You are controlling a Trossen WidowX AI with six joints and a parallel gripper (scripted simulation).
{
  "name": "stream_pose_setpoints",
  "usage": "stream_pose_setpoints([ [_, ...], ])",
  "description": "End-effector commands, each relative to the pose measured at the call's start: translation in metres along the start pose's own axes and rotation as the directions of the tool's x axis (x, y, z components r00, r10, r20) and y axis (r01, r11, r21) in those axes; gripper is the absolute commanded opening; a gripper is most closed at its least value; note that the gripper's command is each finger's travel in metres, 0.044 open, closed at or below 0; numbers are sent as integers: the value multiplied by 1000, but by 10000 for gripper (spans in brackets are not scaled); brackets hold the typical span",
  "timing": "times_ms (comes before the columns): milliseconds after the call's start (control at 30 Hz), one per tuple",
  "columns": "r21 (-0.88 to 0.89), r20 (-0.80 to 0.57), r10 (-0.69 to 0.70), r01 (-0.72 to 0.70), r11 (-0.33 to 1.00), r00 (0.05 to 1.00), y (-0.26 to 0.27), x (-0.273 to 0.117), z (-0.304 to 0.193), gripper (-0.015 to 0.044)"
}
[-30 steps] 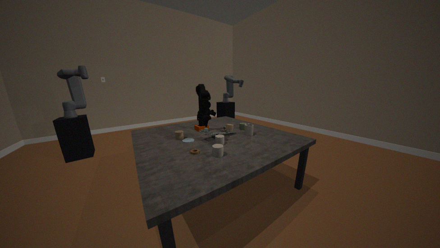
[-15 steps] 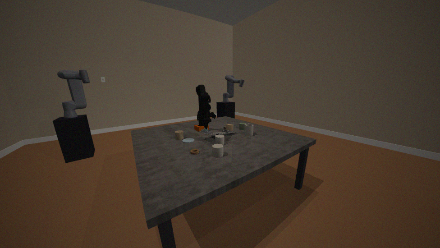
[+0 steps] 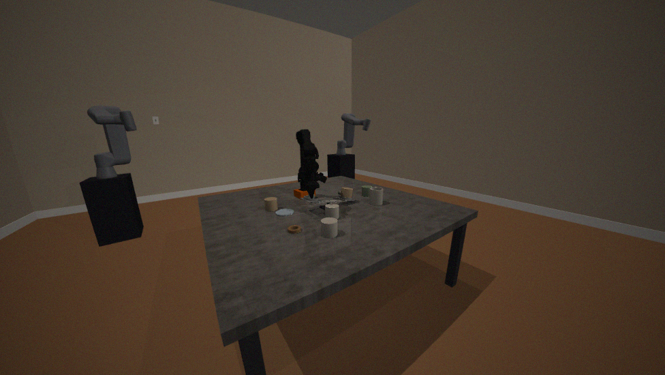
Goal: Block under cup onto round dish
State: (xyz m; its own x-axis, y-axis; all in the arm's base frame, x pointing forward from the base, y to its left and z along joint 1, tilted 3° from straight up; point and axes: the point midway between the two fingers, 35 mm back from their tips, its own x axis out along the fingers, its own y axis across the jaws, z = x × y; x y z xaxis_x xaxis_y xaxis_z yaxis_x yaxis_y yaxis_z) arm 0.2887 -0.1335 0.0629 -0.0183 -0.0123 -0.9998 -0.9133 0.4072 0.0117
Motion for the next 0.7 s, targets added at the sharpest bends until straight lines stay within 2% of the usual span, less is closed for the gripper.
stream_pose_setpoints([
  [0,-4,5,5,-5,1000,1000,1,3,1,161],
  [233,-4,5,5,-5,1000,1000,1,3,1,115],
  [367,-3,5,7,-7,1000,1000,0,0,1,10],
  [400,-2,5,9,-9,1000,1000,0,-3,1,0],
  [667,-3,5,7,-7,1000,1000,-4,-41,1,0],
])
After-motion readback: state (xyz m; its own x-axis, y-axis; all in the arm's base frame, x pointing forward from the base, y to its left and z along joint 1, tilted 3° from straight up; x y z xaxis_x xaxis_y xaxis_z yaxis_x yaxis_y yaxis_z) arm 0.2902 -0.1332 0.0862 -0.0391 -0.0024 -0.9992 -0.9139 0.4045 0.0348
